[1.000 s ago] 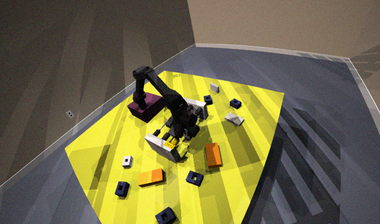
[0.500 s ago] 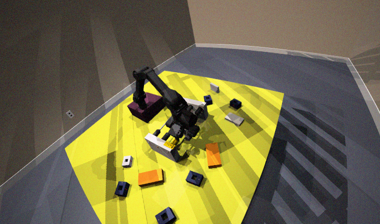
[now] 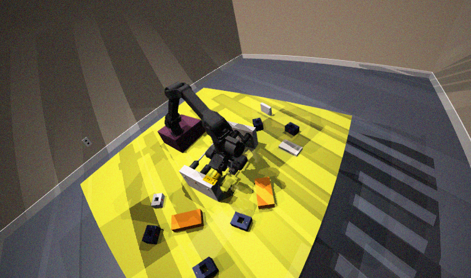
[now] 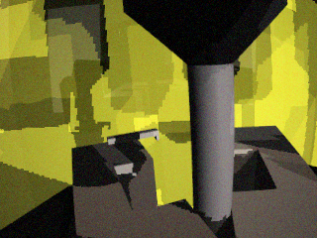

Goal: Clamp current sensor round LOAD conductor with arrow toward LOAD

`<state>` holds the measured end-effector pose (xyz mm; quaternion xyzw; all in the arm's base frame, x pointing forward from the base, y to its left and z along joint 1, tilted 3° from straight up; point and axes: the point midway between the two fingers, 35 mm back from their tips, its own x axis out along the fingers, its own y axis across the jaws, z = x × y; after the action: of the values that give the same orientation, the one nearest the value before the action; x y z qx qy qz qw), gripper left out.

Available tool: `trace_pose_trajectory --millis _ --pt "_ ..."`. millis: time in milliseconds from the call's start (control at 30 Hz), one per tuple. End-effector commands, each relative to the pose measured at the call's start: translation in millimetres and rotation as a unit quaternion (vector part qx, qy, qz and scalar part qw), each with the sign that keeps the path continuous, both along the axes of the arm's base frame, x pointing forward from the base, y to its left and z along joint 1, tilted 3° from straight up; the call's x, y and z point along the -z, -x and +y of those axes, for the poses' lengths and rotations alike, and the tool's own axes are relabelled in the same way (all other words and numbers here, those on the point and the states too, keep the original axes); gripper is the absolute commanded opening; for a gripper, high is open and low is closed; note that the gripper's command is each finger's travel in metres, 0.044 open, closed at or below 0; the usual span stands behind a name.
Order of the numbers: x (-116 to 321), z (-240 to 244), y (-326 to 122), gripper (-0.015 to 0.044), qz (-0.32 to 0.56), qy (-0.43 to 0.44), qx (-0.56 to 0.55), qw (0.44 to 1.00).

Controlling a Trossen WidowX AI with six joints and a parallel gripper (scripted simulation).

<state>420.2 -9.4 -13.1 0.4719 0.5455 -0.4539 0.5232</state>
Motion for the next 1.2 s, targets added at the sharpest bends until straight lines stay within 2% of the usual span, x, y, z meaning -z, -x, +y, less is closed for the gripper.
trace_pose_trajectory --millis 0,1167 --pt "-0.7 0.0 -0.9 0.0 -0.002 0.0 0.0 1.0" --pt "-16.9 -0.7 0.0 0.0 -0.007 -0.001 0.002 1.0"
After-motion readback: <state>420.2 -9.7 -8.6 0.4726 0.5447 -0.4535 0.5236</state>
